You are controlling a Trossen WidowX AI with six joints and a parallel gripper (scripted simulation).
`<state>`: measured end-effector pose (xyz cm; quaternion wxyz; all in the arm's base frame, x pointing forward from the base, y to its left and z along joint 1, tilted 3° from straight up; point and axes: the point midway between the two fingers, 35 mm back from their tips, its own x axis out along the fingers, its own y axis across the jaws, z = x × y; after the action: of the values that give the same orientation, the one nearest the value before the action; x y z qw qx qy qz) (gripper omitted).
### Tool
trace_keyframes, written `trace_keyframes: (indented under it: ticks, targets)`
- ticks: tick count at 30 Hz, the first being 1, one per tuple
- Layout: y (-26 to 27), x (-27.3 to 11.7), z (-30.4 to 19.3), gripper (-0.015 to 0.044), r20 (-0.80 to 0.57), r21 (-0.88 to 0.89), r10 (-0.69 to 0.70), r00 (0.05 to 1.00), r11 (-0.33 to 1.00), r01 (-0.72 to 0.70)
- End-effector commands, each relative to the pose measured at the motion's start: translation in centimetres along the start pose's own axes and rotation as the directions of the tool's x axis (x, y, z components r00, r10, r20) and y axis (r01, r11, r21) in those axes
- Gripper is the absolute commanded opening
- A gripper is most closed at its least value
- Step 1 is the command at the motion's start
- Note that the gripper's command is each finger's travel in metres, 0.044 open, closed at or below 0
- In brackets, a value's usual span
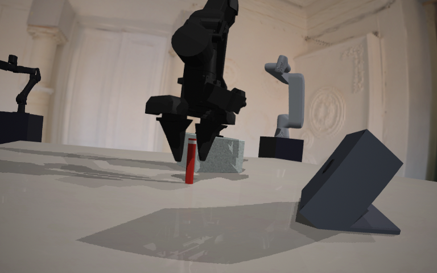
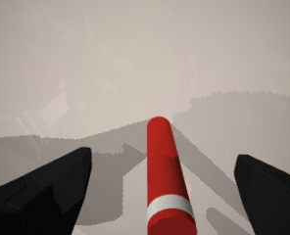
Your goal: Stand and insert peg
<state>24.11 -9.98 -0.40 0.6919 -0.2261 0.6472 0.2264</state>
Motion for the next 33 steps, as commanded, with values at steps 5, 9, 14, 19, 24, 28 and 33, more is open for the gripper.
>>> trace_keyframes:
  ticks: [5,9,14,19,24,28,33]
  targets:
    - [0.0,0.0,0.0,0.0099,0.001,0.000,0.000,1.000,1.000,0.000]
    - [0.0,0.0,0.0,0.0013,0.001,0.000,0.000,1.000,1.000,0.000]
    - [0.0,0.0,0.0,0.0000,0.001,0.000,0.000,1.000,1.000,0.000]
    - [-0.2,-1.2,0.1,0.0000,0.000,0.001,-0.001,1.000,1.000,0.001]
    - [-0.3,-3.6,0.2,0.0000,-0.001,0.002,-0.001,1.000,1.000,0.001]
    - [-0.3,-5.6,0.2,0.0000,-0.002,0.003,-0.001,1.000,1.000,0.001]
    - [-0.2,-7.8,0.2,0.0000,-0.003,0.004,-0.001,1.000,1.000,0.001]
